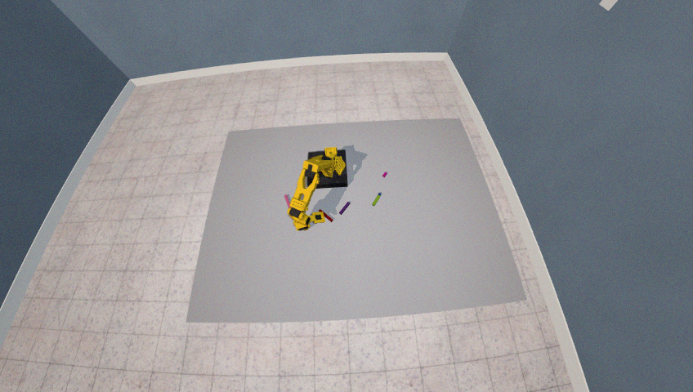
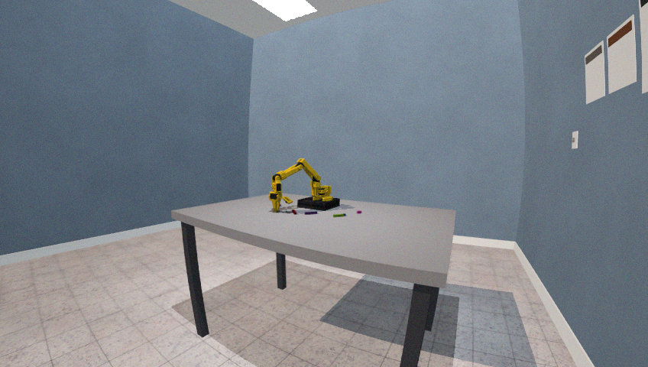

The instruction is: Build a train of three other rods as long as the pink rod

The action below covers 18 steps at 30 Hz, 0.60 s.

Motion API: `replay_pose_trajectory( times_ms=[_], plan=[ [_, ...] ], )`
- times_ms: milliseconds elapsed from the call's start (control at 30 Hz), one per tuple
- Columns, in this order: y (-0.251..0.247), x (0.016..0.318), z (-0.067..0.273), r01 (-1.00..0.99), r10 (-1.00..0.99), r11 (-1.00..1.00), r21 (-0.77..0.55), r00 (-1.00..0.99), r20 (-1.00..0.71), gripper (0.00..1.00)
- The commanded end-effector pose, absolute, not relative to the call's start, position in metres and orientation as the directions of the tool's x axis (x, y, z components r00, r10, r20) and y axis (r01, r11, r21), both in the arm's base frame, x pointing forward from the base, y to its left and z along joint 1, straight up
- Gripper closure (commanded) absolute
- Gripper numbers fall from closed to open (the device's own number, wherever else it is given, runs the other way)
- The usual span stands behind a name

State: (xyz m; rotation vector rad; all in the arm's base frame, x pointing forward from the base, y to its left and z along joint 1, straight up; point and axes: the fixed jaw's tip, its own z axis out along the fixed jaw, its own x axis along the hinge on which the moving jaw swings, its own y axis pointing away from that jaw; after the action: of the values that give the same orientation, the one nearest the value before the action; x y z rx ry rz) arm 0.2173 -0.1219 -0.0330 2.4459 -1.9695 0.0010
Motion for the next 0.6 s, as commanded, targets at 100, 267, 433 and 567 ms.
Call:
replay_pose_trajectory(
  times_ms=[100, 267, 433, 567],
  plan=[
    [-0.121, 0.214, -0.033, -0.977, -0.977, -0.214, 0.018, 0.214, -0.016, 1.0],
    [-0.121, 0.215, -0.023, -0.977, -0.977, -0.214, 0.018, 0.214, -0.016, 1.0],
    [-0.121, 0.217, -0.012, -0.977, -0.977, -0.214, 0.018, 0.214, -0.016, 1.0],
    [-0.121, 0.217, -0.008, -0.977, -0.977, -0.214, 0.018, 0.214, -0.016, 1.0]
  ],
)
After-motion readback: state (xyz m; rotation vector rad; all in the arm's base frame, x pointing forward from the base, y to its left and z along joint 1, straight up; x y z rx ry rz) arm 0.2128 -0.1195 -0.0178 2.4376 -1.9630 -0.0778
